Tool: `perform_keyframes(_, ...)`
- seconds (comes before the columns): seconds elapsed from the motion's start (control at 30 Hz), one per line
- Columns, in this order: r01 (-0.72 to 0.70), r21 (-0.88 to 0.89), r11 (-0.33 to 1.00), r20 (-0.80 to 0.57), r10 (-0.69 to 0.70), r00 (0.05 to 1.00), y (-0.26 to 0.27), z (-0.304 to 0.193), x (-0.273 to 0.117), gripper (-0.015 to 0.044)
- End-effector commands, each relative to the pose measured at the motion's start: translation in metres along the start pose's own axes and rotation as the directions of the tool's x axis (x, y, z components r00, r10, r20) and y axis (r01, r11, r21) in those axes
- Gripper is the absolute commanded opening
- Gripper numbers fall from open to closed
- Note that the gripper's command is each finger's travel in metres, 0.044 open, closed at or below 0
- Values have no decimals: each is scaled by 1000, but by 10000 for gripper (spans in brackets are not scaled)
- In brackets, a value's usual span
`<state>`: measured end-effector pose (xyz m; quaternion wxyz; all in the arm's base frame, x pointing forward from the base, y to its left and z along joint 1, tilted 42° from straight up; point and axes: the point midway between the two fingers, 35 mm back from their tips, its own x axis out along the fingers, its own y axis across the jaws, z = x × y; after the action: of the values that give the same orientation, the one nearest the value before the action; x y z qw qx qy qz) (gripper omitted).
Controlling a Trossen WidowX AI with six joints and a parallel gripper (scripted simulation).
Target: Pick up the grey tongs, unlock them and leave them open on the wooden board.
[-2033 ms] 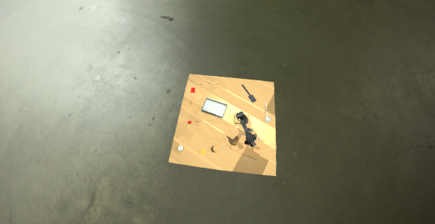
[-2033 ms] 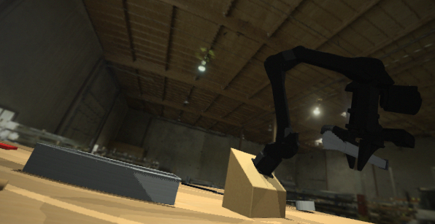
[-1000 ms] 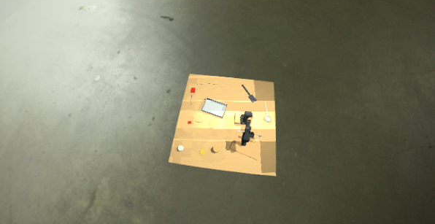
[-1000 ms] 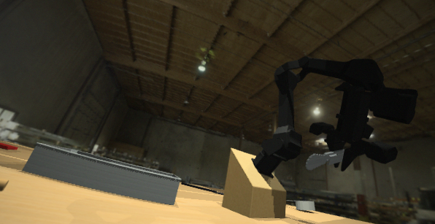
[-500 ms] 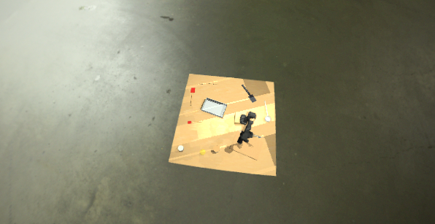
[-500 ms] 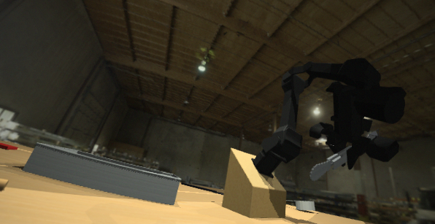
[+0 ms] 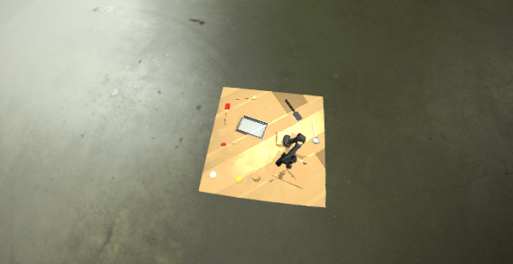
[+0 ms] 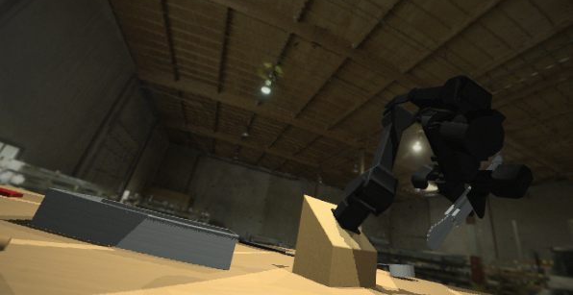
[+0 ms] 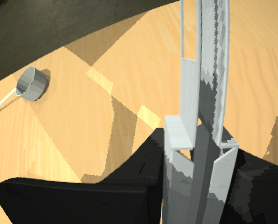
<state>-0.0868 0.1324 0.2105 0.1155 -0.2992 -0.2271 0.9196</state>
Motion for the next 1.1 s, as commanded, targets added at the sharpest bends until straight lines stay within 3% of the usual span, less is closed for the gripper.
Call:
perform_keyframes(0.0, 84, -14, 996, 49, -83, 995, -7, 2, -3, -150)
perform_keyframes(0.33, 290, -63, 955, 112, -282, 953, -28, 3, -17, -150)
perform_keyframes(1.07, 293, -64, 954, 113, -285, 952, -28, 3, -17, -150)
